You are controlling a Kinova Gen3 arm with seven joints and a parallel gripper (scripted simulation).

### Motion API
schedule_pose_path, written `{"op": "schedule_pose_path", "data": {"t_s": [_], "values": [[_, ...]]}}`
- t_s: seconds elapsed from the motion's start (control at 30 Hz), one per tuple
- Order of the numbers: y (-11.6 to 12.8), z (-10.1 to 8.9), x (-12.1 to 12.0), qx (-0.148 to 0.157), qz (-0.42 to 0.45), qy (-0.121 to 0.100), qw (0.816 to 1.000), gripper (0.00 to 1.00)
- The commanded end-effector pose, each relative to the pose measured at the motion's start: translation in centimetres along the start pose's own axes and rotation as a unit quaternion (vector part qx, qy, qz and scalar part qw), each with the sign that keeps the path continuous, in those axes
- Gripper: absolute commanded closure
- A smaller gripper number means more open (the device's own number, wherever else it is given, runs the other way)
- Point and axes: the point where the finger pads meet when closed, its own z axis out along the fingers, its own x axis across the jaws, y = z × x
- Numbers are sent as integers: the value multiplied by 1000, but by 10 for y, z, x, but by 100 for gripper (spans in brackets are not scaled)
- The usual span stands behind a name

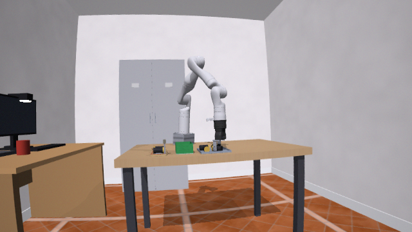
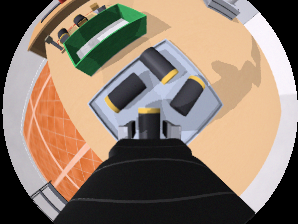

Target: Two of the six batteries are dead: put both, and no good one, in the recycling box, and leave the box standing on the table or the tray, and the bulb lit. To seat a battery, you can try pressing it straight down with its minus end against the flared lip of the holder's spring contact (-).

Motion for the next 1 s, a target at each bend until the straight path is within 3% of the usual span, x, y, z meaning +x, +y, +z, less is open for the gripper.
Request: {"op": "schedule_pose_path", "data": {"t_s": [0.0,0.1,0.13,0.97], "values": [[1,-1,0,-1,0,0,1000,10],[1,-1,0,-1,0,0,1000,10],[1,-1,0,-1,0,0,1000,43],[1,-1,0,-1,0,0,1000,43]]}}
